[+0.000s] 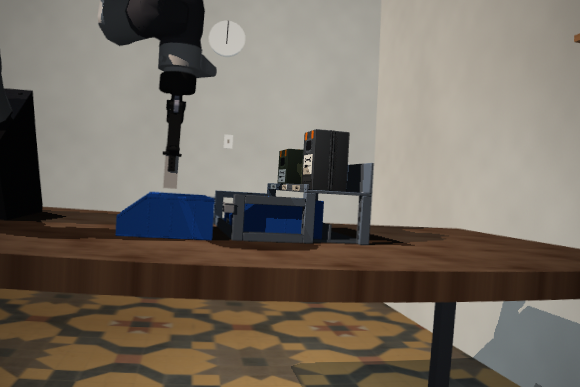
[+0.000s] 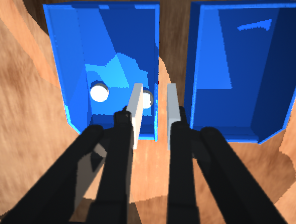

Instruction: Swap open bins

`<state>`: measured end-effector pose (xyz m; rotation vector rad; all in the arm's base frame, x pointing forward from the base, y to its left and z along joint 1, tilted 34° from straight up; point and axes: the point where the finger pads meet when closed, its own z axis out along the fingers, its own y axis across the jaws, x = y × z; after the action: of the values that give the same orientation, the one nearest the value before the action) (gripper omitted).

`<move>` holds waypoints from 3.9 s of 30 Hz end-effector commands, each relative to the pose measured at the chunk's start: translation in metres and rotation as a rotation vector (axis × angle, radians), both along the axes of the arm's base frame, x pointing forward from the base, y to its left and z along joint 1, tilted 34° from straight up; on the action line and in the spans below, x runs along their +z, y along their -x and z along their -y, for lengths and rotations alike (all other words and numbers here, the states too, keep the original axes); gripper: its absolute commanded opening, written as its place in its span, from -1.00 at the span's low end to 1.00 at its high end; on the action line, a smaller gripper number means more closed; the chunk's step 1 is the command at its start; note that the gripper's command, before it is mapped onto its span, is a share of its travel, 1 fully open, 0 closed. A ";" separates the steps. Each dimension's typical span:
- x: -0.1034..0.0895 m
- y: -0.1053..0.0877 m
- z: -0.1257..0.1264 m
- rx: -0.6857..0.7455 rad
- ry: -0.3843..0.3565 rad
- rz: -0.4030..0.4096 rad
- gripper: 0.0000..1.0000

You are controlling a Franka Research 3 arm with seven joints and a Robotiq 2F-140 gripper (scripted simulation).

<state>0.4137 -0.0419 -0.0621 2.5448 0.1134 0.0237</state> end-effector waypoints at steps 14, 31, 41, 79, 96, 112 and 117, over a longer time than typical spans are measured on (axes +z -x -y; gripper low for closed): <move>0.000 -0.001 0.000 -0.001 -0.001 0.002 -0.69; 0.000 0.000 0.000 -0.001 -0.001 0.002 -0.69; 0.000 0.000 0.000 -0.001 -0.001 0.002 -0.69; -0.003 0.001 0.003 -0.001 -0.001 0.002 -0.69; -0.020 0.000 0.015 -0.001 -0.001 0.002 -0.69; -0.034 -0.001 0.024 -0.001 -0.001 0.002 -0.69; -0.035 -0.001 0.025 -0.001 -0.001 0.002 -0.69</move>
<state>0.4115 -0.0696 -0.0959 2.5381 0.1183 0.0129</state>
